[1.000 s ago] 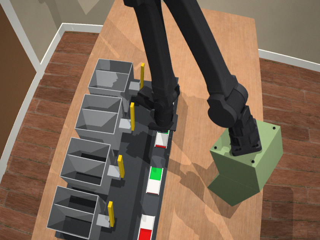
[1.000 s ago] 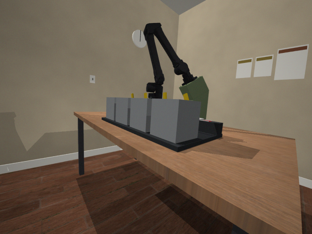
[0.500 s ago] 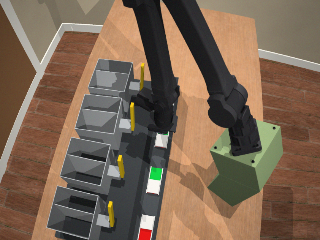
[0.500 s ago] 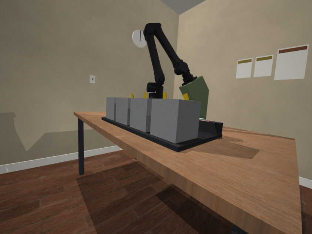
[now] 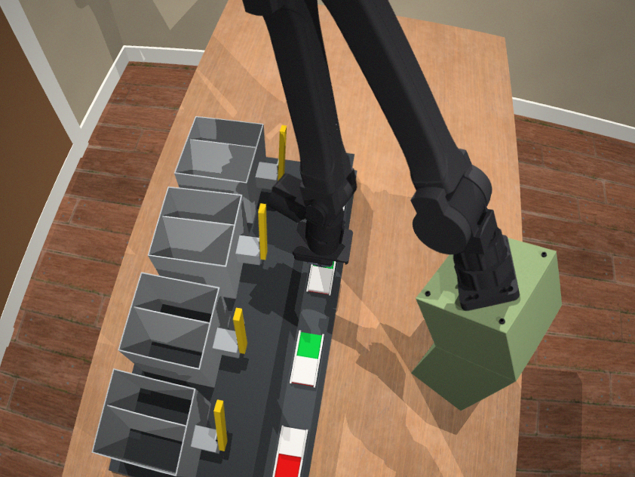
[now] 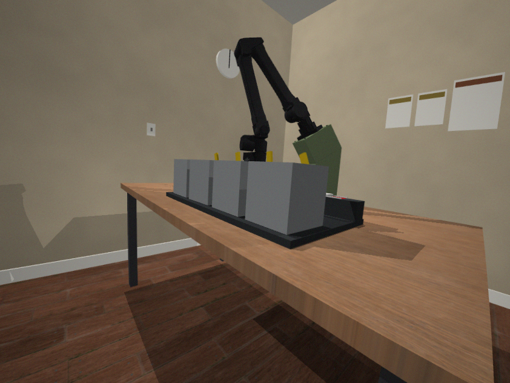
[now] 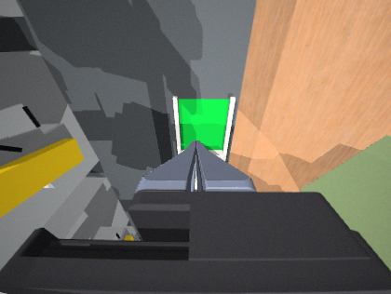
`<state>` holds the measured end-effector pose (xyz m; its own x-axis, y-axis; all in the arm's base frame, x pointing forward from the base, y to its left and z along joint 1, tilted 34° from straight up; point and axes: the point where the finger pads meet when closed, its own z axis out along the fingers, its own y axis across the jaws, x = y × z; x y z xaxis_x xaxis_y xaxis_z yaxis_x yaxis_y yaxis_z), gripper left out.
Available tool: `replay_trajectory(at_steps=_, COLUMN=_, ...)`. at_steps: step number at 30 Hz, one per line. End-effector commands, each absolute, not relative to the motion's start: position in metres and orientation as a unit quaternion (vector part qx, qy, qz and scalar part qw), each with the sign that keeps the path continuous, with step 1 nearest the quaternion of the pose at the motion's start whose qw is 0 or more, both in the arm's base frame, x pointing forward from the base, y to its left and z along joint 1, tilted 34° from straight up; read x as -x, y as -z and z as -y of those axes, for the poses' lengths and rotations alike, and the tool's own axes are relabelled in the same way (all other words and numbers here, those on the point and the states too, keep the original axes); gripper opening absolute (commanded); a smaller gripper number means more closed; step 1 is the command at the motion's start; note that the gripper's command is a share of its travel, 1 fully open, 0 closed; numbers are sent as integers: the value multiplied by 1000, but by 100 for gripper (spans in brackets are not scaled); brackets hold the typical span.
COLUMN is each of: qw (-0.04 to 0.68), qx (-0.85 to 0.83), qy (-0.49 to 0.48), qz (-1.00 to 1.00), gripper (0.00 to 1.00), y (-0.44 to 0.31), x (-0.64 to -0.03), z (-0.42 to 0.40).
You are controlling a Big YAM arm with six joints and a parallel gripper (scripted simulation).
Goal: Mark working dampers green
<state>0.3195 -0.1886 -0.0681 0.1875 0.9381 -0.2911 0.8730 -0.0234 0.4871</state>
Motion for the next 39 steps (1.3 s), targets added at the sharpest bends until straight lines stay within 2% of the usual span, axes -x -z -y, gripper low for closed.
replay_trajectory(at_steps=1, qw=275, qx=-714, qy=-54, qz=-641, gripper=0, y=81, x=-307, z=176)
replay_trajectory(at_steps=39, qw=276, qx=-715, qy=-50, qz=-640, gripper=0, y=81, x=-303, z=184)
